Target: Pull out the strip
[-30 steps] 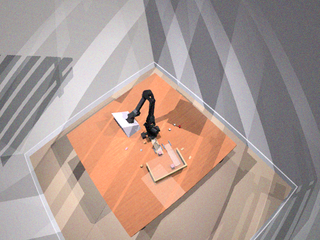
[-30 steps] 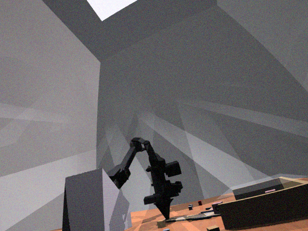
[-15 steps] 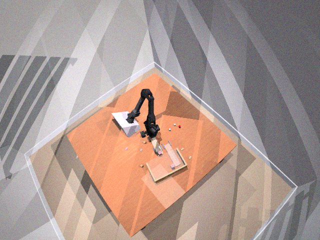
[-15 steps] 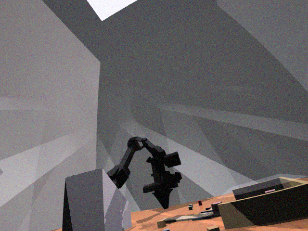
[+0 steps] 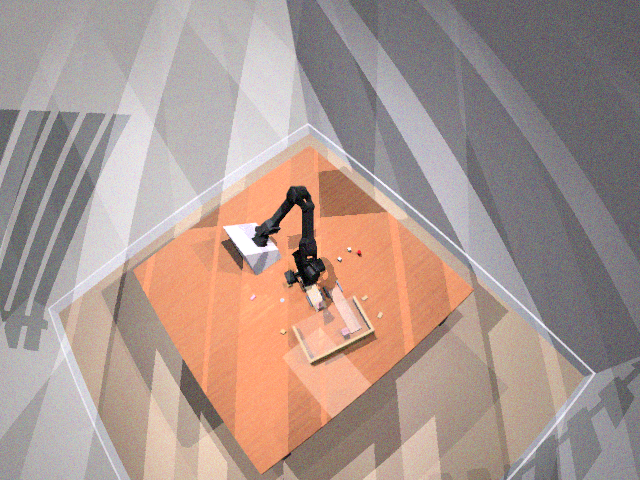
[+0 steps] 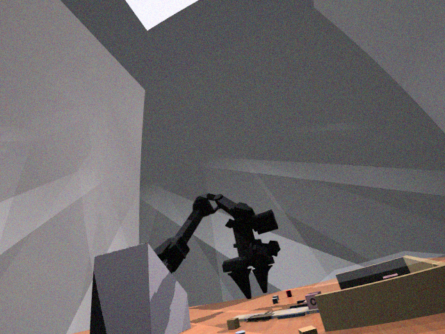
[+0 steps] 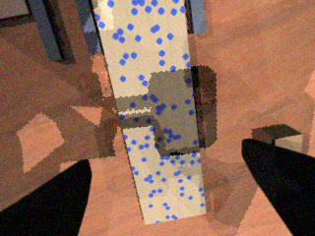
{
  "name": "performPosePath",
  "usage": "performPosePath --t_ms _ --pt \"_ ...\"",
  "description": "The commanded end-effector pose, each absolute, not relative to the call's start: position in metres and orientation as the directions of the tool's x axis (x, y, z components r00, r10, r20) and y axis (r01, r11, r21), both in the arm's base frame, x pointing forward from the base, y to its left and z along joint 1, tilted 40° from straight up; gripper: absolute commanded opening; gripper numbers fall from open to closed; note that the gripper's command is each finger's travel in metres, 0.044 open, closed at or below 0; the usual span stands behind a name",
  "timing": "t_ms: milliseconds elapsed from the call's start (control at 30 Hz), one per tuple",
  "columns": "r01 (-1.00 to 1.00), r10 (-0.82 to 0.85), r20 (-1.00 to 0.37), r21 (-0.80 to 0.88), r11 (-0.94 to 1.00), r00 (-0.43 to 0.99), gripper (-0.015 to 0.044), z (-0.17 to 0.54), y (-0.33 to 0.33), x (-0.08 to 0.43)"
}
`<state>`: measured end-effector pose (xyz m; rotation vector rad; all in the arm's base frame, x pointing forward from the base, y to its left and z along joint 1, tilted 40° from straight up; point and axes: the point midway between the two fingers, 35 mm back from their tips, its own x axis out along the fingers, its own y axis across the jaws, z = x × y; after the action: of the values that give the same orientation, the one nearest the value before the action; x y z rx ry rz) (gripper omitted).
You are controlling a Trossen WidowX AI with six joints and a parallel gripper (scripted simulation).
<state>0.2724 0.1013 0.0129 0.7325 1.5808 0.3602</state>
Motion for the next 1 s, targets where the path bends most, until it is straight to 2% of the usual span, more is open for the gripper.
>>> performPosePath --t_ms 0,967 --pt "0.246 0.644 -0.765 0.623 0.743 -0.006 0.044 0.012 0.098 0.287" --pt "0.242 0.643 -0.766 0.623 0.744 -0.001 0.044 0.009 0.074 0.399"
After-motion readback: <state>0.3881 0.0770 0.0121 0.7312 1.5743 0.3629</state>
